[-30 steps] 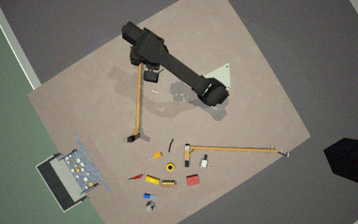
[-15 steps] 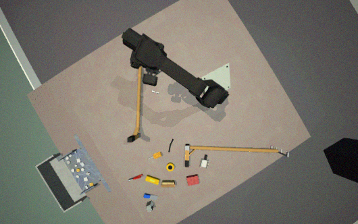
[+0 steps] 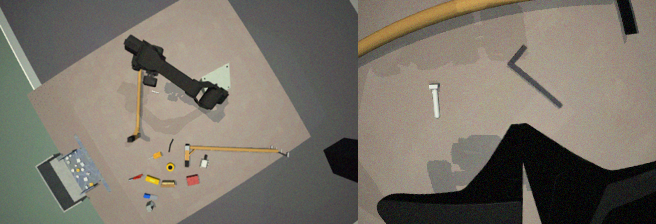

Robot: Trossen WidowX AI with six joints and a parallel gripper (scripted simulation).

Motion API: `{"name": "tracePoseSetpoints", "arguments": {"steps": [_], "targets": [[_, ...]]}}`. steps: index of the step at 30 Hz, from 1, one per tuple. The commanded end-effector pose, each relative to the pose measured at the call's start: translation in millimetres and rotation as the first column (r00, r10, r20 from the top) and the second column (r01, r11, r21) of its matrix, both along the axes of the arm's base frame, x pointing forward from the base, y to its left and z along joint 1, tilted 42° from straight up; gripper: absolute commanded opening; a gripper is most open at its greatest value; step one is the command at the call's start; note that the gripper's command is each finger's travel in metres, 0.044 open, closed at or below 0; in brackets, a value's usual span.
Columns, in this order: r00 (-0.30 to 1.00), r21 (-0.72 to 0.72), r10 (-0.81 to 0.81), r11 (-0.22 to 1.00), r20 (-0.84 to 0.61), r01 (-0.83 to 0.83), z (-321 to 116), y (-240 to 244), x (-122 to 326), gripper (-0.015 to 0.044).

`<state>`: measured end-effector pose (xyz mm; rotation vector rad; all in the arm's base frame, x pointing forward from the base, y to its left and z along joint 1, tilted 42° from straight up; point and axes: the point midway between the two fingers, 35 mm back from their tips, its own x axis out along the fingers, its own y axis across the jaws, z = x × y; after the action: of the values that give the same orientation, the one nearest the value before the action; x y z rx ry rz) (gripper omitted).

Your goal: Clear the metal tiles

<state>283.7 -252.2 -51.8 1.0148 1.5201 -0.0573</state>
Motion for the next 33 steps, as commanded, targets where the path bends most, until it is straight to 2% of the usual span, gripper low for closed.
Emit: {"name": "tracePoseSetpoints", "arguments": {"steps": [1, 33], "targets": [[1.0, 0.003, -0.007, 1.0, 0.002, 0.007, -7.3, 5.2, 1.0, 0.0], [1.0, 0.003, -0.013, 1.0, 0.004, 0.013, -60.3, 50.5, 1.0, 0.0]]}}
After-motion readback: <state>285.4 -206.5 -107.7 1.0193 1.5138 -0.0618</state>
